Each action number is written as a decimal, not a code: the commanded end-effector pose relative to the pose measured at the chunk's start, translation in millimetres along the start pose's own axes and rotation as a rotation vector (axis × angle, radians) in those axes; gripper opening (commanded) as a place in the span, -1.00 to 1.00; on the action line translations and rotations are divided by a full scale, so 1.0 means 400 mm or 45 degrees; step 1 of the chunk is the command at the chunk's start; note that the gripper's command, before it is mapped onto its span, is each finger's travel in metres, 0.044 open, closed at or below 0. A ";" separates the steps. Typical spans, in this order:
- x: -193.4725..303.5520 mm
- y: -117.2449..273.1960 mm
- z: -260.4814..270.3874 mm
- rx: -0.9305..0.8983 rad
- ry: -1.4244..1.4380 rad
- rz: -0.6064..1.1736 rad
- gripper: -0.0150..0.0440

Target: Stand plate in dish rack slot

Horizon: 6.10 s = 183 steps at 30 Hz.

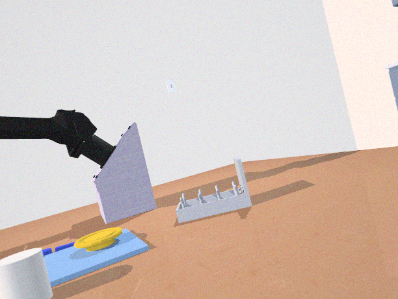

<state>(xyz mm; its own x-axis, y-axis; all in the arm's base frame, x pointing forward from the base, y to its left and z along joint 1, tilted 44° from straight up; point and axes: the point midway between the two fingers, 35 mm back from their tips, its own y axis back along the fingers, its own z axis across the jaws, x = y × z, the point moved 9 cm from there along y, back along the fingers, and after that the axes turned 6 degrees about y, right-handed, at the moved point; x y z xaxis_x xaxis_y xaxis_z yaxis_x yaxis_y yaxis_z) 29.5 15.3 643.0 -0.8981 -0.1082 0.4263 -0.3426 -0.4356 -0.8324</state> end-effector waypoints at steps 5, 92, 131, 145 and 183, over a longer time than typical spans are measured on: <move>0.021 -0.002 -0.052 0.052 0.145 0.003 0.86; -0.847 0.223 -0.696 2.217 2.579 -0.527 0.86; -1.197 0.759 -0.414 4.127 1.551 -0.387 0.86; -1.188 0.928 -0.319 4.432 0.788 -0.147 0.86; -1.227 1.054 -0.266 4.434 0.787 -0.148 0.86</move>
<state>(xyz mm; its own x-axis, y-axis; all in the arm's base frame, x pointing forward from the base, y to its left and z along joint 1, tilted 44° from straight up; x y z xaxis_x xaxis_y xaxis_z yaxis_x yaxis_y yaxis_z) 297.4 -17.5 48.3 -0.9607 -0.2548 0.1101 -0.1001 0.6880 0.7188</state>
